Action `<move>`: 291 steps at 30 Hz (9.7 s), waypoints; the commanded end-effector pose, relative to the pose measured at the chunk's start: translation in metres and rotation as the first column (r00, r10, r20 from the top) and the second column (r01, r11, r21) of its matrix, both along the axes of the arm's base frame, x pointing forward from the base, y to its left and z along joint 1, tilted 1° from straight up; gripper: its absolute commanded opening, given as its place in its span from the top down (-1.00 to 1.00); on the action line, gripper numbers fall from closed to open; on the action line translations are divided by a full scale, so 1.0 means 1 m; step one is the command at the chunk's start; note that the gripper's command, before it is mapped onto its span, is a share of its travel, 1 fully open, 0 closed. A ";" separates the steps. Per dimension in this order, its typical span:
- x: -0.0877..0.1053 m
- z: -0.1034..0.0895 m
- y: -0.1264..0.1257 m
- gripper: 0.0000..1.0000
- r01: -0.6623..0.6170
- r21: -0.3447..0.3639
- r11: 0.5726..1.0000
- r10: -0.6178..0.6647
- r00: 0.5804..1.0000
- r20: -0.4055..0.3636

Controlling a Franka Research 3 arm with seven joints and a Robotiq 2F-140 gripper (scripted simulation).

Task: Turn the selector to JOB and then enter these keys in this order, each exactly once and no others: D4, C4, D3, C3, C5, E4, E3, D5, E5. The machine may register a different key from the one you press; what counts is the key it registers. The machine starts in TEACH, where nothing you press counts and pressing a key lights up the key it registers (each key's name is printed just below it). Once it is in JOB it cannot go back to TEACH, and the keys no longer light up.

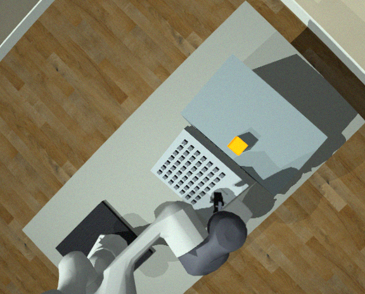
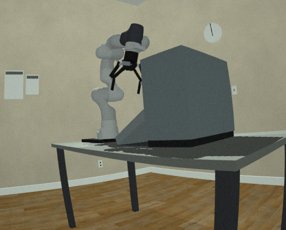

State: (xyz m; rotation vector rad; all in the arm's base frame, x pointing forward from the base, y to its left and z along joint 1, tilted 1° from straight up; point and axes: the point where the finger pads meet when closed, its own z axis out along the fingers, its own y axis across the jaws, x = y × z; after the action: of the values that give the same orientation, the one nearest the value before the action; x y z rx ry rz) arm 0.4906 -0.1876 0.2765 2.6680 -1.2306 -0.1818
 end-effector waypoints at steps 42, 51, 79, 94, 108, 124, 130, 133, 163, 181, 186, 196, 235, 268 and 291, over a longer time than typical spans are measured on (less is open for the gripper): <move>-0.004 -0.021 0.062 -1.00 -0.806 -0.121 0.579 0.813 0.582 0.015; -0.006 -0.025 0.074 -1.00 -0.890 -0.142 0.433 0.900 0.437 0.002; -0.013 -0.039 0.111 -1.00 -0.980 -0.188 -0.059 0.997 -0.049 -0.054; -0.016 -0.046 0.131 -1.00 -0.927 -0.199 -0.319 0.948 -0.307 -0.090; -0.019 -0.051 0.147 -1.00 -0.835 -0.201 -0.512 0.859 -0.498 -0.121; -0.022 -0.059 0.168 -1.00 -0.650 -0.193 -0.735 0.677 -0.718 -0.162; -0.023 -0.060 0.173 -1.00 -0.600 -0.190 -0.777 0.628 -0.760 -0.171; -0.023 -0.060 0.173 0.80 -0.599 -0.190 -0.778 0.627 -0.760 -0.171; -0.023 -0.060 0.173 0.80 -0.599 -0.190 -0.778 0.627 -0.760 -0.171; 0.009 -0.122 0.174 0.80 -0.599 -0.190 -0.778 0.627 -0.760 -0.171; 0.010 -0.123 0.174 0.80 -0.599 -0.190 -0.778 0.627 -0.760 -0.171; 0.015 -0.132 0.174 0.80 -0.599 -0.190 -0.778 0.627 -0.760 -0.171; 0.020 -0.143 0.174 0.80 -0.599 -0.190 -0.778 0.627 -0.760 -0.171; 0.024 -0.150 0.175 0.80 -0.600 -0.190 -0.778 0.627 -0.760 -0.171; 0.025 -0.151 0.175 0.80 -0.600 -0.190 -0.778 0.627 -0.760 -0.171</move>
State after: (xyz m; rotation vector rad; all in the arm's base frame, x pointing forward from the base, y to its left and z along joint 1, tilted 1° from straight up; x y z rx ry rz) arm 0.5134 -0.0136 0.1250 1.9326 1.9795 0.4942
